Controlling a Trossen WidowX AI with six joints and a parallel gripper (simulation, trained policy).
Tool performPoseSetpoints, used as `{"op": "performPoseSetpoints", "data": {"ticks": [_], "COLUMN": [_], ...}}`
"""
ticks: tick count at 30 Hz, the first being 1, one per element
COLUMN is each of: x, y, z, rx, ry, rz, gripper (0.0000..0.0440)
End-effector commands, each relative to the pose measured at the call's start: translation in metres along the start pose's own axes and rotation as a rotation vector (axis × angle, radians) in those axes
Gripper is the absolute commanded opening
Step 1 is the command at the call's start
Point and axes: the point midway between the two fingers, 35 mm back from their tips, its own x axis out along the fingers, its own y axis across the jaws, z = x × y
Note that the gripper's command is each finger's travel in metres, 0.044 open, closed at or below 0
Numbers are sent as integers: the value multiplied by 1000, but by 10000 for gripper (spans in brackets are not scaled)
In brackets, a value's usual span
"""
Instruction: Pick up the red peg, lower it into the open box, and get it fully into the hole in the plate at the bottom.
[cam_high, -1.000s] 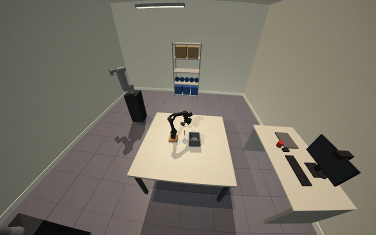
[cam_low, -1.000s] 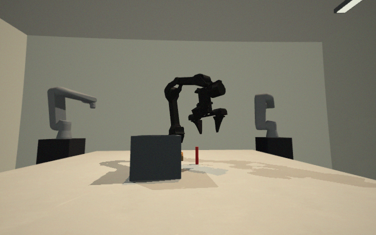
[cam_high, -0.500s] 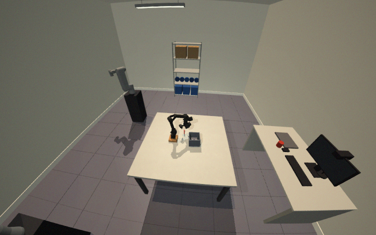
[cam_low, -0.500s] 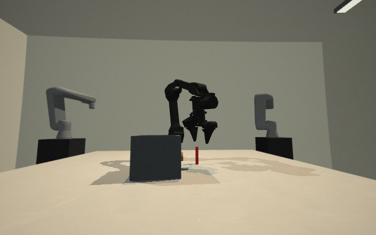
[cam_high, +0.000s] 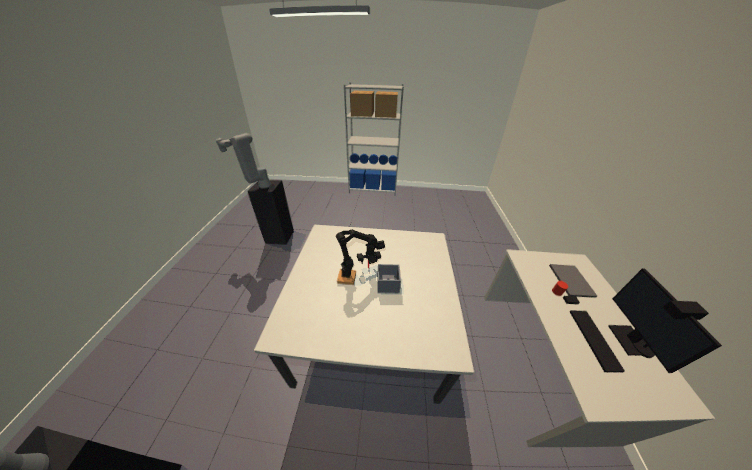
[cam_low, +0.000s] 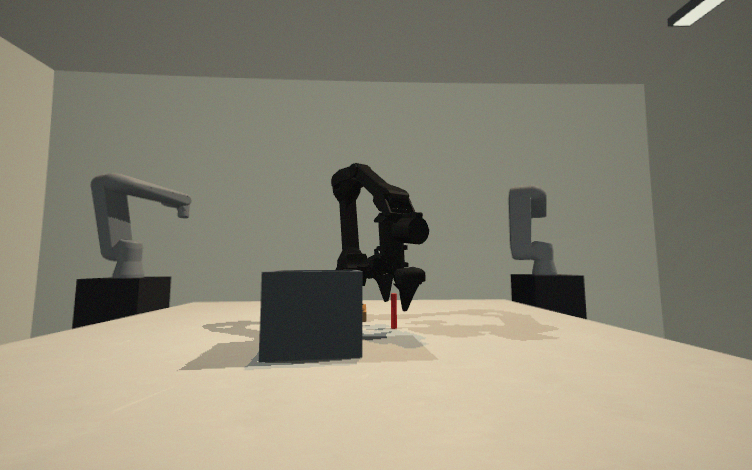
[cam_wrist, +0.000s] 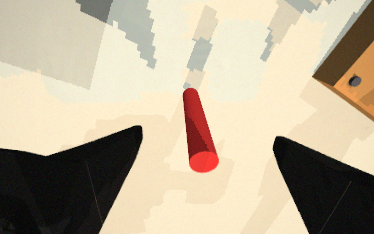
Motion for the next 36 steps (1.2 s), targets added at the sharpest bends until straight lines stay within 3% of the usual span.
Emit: {"op": "performPoseSetpoints", "data": {"ticks": [1,16,36], "x": [8,16,-64], "y": [1,14,40], "z": [2,3,-5], "rx": [19,5,-34], "ry": [1,28,112], "rz": [2,14,285], "gripper": [398,21,0]}}
